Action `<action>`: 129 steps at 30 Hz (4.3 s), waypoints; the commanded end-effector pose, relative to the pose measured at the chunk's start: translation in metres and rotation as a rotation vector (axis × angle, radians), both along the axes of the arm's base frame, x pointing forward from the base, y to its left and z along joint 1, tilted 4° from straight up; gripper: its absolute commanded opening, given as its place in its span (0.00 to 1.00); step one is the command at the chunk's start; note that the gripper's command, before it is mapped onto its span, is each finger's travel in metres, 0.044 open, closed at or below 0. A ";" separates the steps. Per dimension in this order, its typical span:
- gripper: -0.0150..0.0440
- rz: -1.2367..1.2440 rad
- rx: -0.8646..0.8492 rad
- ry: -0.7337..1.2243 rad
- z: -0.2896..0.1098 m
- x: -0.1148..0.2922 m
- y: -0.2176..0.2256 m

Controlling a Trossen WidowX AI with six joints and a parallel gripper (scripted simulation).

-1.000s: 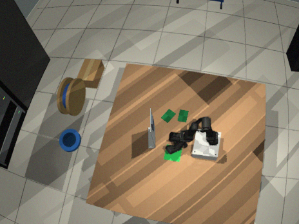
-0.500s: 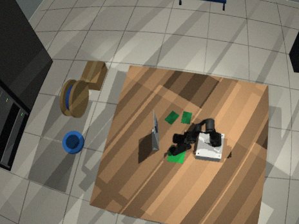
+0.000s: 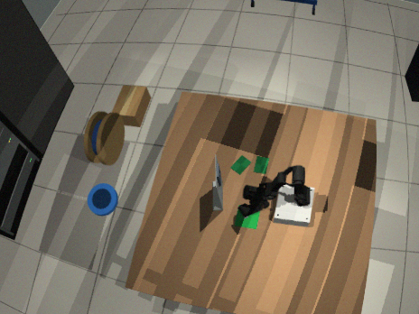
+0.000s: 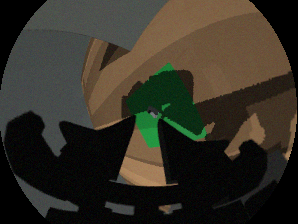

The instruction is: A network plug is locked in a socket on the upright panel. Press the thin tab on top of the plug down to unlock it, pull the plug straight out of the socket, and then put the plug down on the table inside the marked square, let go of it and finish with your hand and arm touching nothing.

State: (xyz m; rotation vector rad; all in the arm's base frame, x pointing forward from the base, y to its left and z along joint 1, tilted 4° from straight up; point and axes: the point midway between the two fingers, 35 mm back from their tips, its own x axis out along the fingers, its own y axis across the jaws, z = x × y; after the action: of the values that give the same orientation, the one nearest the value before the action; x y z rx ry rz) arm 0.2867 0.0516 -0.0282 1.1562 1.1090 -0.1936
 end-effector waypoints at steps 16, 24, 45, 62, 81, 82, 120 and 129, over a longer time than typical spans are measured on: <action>0.52 0.002 -0.001 -0.002 0.013 -0.008 -0.007; 0.52 0.001 -0.001 -0.002 0.021 -0.007 -0.008; 0.52 0.001 -0.001 -0.002 0.045 -0.006 -0.011; 0.52 0.001 -0.001 -0.001 0.066 -0.008 -0.013; 0.52 0.000 -0.001 -0.001 0.089 -0.014 -0.015; 0.52 0.000 -0.001 -0.001 0.090 -0.015 -0.015; 0.52 0.000 -0.002 -0.001 0.198 -0.020 -0.022; 0.87 0.000 -0.002 -0.001 0.198 -0.020 -0.022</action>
State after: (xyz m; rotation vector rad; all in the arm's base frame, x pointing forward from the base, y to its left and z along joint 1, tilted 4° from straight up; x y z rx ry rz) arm 0.2671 0.0295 0.1681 1.1576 1.1079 -0.2006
